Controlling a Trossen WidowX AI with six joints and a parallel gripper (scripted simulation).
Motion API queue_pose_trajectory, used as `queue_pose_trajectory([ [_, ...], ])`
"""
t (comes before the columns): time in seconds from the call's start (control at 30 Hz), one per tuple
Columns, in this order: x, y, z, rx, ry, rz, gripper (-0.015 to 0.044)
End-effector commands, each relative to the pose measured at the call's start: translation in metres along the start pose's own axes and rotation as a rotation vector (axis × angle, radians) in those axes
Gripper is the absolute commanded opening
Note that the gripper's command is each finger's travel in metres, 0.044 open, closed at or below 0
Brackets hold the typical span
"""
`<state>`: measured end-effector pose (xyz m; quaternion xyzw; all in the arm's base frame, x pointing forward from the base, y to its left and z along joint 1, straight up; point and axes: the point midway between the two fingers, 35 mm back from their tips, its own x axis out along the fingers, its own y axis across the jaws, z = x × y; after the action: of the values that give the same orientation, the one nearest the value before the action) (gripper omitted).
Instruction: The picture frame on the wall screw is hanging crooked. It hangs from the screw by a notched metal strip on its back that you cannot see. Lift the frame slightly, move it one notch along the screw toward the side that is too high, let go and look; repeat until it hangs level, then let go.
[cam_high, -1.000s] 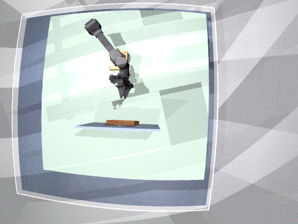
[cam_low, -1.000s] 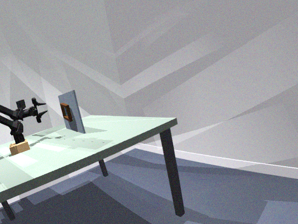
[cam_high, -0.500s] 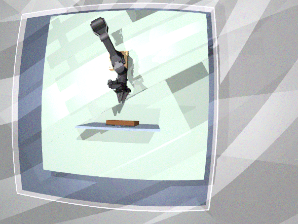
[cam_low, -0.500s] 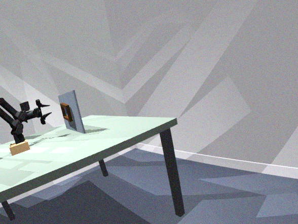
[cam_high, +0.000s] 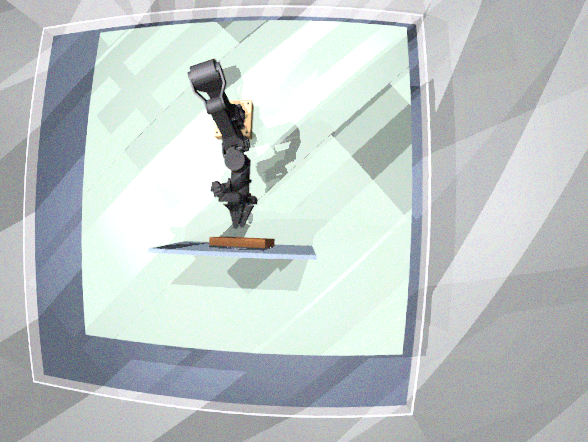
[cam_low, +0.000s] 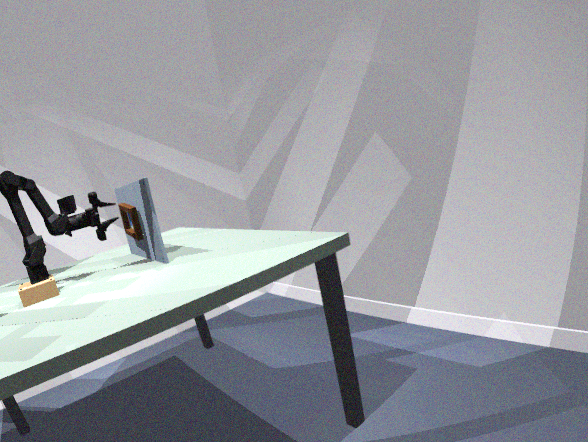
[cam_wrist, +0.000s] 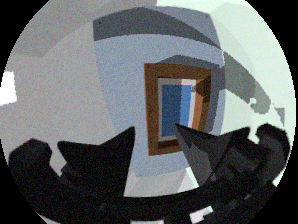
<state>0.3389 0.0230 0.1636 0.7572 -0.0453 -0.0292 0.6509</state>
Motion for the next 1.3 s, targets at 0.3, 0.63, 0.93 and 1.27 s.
queue_pose_trajectory([
  [0.3,0.009,-0.001,0.000,-0.003,0.005,0.006,0.0260],
  [0.63,0.015,0.000,0.000,-0.003,0.005,0.006,0.0260],
  [0.93,0.030,0.001,0.000,-0.003,0.005,0.007,0.0260],
  [1.27,0.046,0.001,0.000,-0.003,0.006,0.009,0.0260],
])
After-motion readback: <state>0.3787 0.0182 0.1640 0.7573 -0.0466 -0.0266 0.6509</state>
